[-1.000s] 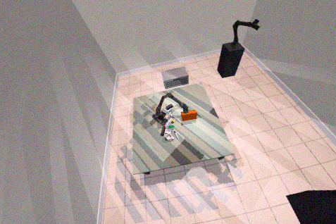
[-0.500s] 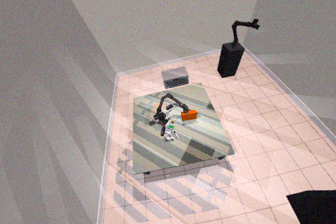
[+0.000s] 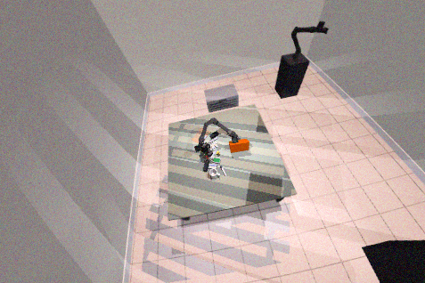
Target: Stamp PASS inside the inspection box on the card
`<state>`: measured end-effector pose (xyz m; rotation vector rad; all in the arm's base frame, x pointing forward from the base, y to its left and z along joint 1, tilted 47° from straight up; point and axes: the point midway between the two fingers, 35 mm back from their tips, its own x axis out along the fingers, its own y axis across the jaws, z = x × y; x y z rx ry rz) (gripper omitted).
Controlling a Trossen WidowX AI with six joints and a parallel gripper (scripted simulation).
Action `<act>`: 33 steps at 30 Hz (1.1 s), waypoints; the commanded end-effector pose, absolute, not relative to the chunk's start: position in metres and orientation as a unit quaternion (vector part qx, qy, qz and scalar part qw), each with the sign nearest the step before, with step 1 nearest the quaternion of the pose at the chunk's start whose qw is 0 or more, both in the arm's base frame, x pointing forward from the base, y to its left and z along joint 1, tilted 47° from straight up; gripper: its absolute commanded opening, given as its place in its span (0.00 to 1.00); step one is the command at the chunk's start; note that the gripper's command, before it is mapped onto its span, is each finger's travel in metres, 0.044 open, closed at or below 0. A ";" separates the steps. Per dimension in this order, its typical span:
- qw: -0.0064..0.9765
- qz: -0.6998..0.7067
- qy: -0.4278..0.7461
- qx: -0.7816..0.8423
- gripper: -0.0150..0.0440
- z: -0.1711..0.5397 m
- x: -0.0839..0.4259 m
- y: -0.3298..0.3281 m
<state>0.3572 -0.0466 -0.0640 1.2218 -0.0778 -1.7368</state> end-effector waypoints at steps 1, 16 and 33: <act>0.487 -0.713 -0.032 0.503 0.52 -0.064 0.358 -0.046; 0.486 -0.715 -0.030 0.501 0.69 0.014 0.361 0.036; 0.486 -0.715 -0.031 0.501 0.69 0.017 0.360 0.039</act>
